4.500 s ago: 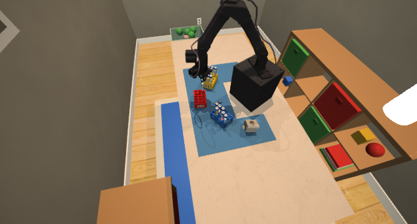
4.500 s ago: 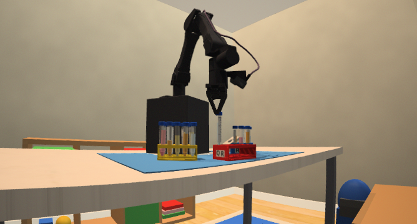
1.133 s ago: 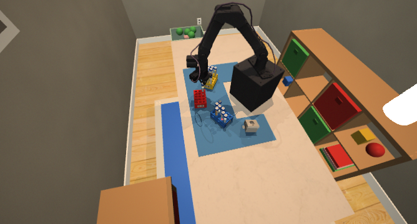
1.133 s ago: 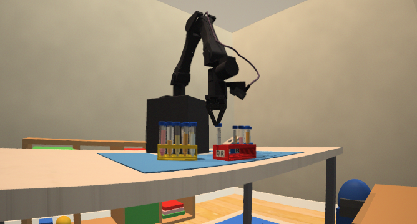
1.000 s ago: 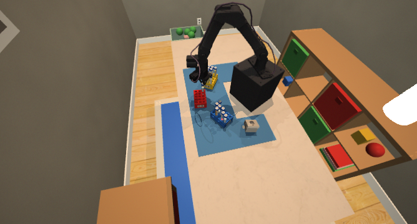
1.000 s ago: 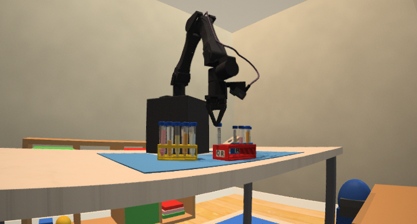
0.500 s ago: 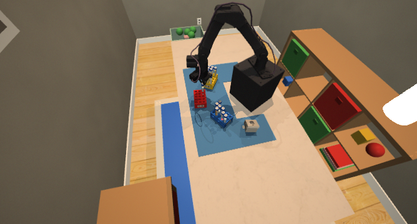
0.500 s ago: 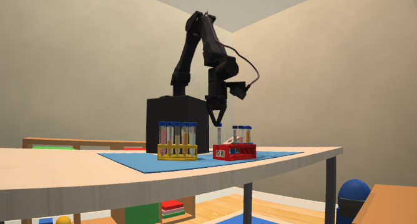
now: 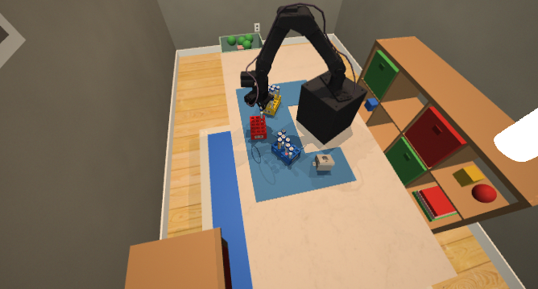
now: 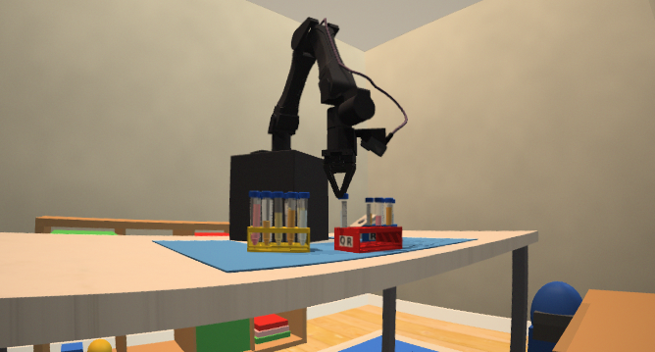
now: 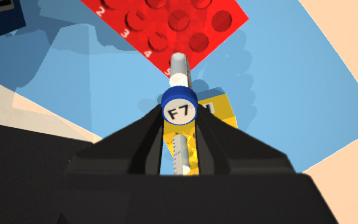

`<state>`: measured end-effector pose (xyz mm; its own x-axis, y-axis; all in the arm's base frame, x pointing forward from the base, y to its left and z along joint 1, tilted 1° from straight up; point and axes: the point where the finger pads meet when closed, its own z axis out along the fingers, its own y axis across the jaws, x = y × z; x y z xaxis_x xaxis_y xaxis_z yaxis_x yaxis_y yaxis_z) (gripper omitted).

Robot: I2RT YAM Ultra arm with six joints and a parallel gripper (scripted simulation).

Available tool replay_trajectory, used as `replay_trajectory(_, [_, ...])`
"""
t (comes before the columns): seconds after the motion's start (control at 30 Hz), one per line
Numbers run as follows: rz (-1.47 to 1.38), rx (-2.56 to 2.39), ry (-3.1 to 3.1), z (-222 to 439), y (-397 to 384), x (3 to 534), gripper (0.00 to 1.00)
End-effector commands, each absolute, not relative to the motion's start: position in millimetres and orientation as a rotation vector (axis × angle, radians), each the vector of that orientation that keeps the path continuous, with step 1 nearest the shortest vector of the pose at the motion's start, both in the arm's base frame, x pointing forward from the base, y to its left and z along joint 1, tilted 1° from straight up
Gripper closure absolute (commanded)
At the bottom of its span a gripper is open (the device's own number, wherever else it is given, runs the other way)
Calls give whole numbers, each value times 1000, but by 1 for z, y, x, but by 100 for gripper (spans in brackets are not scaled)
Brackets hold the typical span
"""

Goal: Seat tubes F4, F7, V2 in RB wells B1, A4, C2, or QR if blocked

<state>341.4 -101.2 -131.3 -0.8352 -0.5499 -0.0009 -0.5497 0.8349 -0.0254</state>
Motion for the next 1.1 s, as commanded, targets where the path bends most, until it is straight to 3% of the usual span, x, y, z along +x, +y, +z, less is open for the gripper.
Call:
replay_trajectory(0.0, [-35,-897,3012,-140,-101,338,100])
replay_trajectory(0.8, [-35,-897,3012,-140,-101,338,100])
replay_trajectory(0.83, [-35,-897,3012,-140,-101,338,76])
replay_trajectory(1.07, [-35,-897,3012,-140,-101,338,76])
